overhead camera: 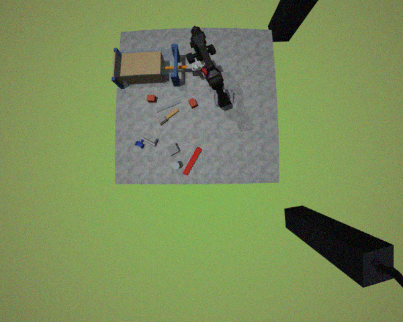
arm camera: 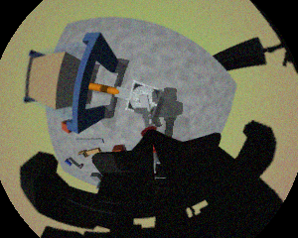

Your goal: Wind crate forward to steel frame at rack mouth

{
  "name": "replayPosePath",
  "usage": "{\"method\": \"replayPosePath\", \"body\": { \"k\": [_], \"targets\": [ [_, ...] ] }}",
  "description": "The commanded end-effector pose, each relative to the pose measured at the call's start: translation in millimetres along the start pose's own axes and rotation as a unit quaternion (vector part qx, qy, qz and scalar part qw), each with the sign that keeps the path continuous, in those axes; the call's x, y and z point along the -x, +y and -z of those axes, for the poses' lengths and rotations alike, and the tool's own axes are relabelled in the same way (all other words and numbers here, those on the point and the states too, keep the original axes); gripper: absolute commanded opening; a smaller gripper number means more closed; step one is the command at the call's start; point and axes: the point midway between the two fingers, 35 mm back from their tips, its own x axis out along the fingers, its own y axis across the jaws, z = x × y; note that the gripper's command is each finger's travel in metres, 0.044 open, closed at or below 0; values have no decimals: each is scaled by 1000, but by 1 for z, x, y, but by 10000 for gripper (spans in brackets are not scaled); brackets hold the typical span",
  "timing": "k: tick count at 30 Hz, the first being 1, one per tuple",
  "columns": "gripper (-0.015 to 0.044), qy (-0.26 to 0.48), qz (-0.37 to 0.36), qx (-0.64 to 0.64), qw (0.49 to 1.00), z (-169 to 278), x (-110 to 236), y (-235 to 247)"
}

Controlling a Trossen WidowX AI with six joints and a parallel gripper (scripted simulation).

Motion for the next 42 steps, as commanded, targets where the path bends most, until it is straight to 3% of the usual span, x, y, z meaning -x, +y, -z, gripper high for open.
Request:
{"method": "replayPosePath", "body": {
  "k": [1, 11, 28, 42],
  "targets": [
    [0, 1, 0, 0, 1000, 1, 0, 0],
    [0, 1, 0, 0, 1000, 1, 0, 0],
    [440, -196, -30, 142, 970, 52, -13, -9],
    [440, -196, -30, 142, 970, 51, -25, -8]
  ]
}}
